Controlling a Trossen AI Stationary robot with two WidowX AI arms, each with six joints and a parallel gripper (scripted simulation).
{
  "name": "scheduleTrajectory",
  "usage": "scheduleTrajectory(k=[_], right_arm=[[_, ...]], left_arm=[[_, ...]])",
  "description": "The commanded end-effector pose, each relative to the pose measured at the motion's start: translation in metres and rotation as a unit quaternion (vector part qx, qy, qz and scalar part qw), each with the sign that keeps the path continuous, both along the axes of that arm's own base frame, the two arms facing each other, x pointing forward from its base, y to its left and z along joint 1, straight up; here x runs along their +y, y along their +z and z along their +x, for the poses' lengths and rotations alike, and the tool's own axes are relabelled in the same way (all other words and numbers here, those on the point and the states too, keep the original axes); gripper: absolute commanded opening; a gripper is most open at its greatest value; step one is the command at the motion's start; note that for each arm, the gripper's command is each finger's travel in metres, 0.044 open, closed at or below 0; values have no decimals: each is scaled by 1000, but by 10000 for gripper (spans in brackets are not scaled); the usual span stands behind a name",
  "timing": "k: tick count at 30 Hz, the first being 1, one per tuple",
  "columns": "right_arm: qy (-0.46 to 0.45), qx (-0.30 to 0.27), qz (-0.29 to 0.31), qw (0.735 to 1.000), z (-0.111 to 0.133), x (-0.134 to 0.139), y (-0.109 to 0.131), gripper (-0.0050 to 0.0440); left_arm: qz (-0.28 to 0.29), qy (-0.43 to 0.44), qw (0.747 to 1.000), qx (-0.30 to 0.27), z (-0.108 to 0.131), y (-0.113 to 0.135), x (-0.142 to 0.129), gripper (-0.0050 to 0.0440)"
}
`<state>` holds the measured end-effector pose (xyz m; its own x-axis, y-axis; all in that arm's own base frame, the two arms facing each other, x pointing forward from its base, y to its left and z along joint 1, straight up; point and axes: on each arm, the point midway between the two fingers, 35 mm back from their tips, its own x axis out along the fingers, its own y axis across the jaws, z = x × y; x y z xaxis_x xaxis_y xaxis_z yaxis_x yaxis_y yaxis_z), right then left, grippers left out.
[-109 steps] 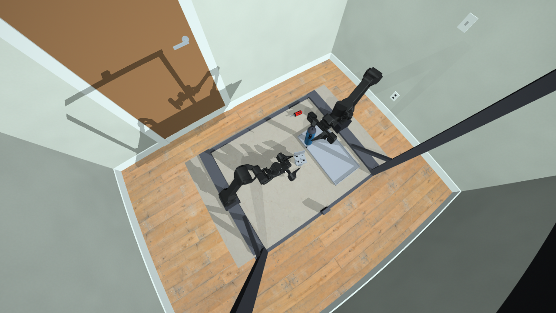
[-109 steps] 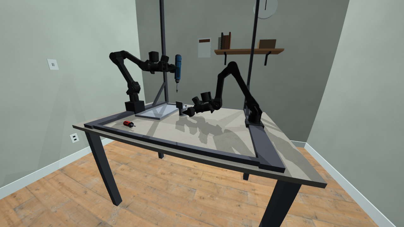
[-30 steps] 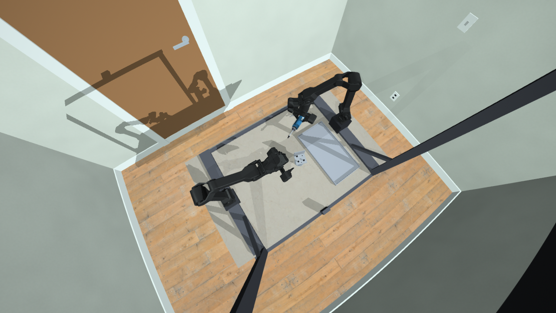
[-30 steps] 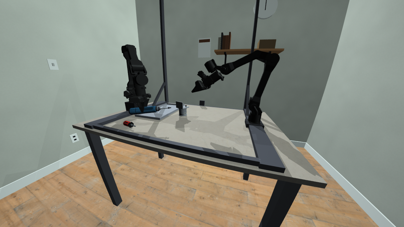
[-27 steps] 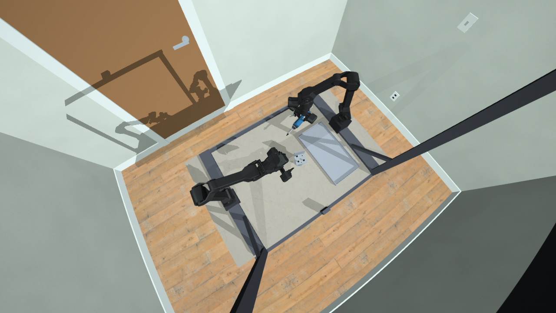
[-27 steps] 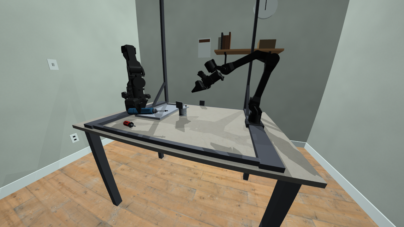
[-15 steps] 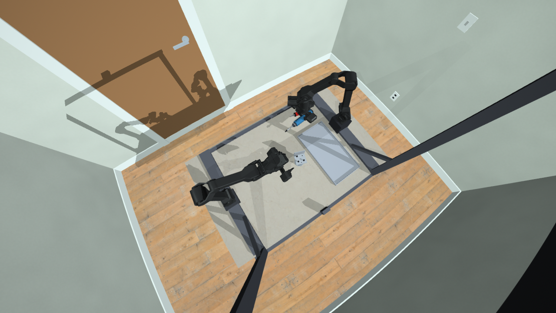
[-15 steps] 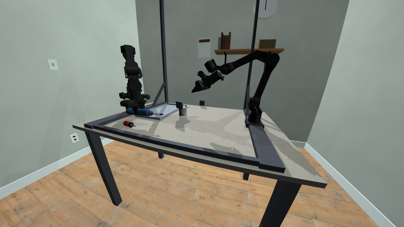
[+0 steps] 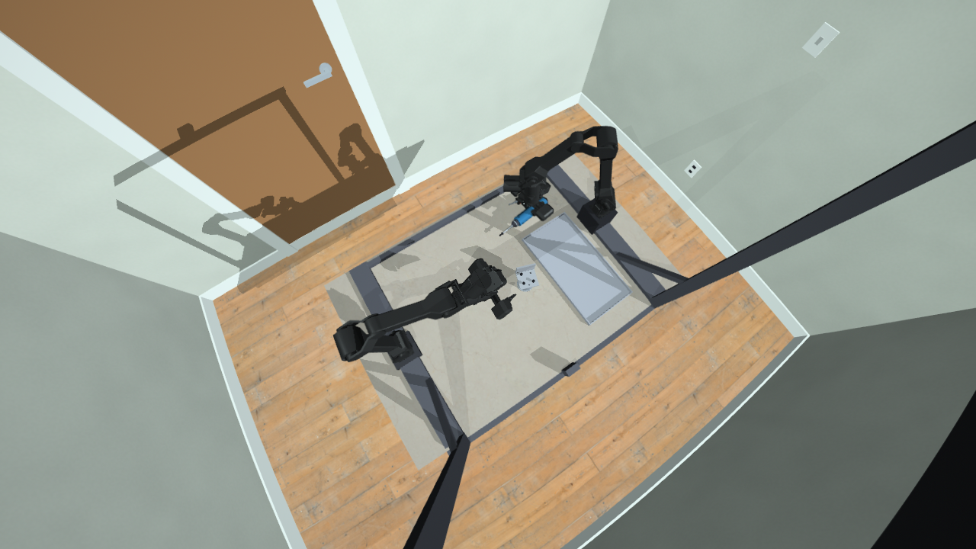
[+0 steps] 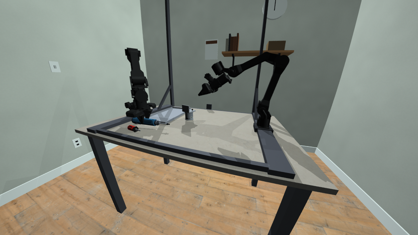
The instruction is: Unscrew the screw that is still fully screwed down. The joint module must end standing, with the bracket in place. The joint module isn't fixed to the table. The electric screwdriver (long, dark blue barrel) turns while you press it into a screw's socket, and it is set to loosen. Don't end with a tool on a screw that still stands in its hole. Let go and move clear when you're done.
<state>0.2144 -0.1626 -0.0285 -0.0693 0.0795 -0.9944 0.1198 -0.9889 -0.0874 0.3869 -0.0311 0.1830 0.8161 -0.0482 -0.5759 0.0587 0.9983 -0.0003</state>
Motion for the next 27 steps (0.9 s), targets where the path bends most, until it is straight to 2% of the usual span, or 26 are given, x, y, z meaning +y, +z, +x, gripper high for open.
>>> scheduleTrajectory(k=[1,14,17,20,23,27], right_arm=[[0,-6,-2,1000,3,0,-8,161],[0,-13,-9,1000,6,-4,-5,161],[0,-13,-9,1000,6,-4,-5,233],[0,-13,-9,1000,6,-4,-5,245],[0,-21,-14,1000,10,-7,3,305],[0,-21,-14,1000,10,-7,11,305]], left_arm=[[-1,1,1000,-14,1,11,0,440],[-1,1,1000,-14,1,11,0,440],[-1,1,1000,-14,1,11,0,440],[-1,1,1000,-14,1,11,0,440],[-1,1,1000,-14,1,11,0,440],[-1,1,1000,-14,1,11,0,440]])
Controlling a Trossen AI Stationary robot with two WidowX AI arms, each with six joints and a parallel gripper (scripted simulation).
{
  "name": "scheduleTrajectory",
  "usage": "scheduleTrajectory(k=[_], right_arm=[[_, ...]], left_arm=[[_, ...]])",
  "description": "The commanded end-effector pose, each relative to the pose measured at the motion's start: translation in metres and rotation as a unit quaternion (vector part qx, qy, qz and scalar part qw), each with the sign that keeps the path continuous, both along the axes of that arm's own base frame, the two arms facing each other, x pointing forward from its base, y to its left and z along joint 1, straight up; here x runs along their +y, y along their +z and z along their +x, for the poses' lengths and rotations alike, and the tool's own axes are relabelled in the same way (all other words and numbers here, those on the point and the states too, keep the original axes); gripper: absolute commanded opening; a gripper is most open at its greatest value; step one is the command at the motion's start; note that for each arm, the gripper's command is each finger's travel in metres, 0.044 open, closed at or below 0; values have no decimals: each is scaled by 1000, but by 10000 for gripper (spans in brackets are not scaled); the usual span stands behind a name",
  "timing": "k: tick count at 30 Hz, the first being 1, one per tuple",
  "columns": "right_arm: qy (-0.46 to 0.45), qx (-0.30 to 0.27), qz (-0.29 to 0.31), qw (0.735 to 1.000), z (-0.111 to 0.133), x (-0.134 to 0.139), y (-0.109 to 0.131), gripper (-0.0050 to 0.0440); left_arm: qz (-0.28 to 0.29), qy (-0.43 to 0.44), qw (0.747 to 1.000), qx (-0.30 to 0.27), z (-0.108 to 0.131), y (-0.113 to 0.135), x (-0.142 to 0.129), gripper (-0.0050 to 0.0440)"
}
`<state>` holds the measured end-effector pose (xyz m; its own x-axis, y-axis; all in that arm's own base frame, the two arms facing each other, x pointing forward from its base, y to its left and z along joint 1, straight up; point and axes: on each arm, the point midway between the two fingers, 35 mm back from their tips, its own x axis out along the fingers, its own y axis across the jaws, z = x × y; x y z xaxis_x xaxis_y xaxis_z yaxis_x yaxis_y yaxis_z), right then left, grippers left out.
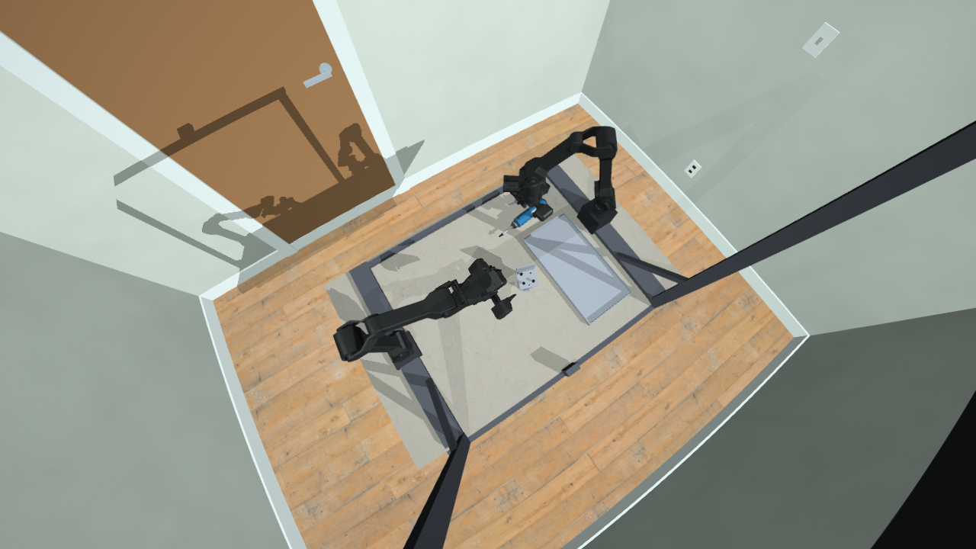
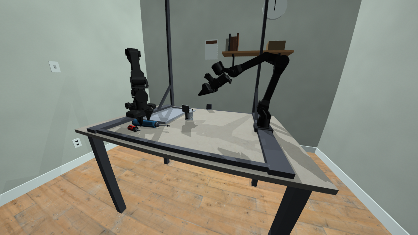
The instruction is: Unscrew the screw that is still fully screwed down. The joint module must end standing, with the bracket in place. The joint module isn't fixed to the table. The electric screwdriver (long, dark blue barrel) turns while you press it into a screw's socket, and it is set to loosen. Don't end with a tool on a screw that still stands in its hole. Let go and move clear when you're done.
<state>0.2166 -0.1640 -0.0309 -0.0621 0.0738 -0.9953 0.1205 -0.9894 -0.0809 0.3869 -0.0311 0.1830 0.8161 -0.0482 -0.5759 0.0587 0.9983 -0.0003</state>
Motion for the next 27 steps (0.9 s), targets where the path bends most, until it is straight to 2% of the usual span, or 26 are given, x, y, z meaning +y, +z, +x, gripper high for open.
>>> scheduleTrajectory(k=[1,3,6,9,14,27], right_arm=[[0,-18,-11,1000,8,-6,14,305],[0,-18,-11,1000,8,-6,17,305],[0,-18,-11,1000,8,-7,25,377],[0,-18,-11,1000,9,-8,44,440],[0,-18,-12,1000,10,-9,69,440],[0,-12,-7,1000,8,-8,65,440]], left_arm=[[-1,1,1000,-14,1,11,0,440],[-1,1,1000,-14,1,11,0,440],[-1,1,1000,-14,1,11,0,440],[-1,1,1000,-14,1,11,0,440],[-1,1,1000,-14,1,11,0,440],[-1,1,1000,-14,1,11,0,440]])
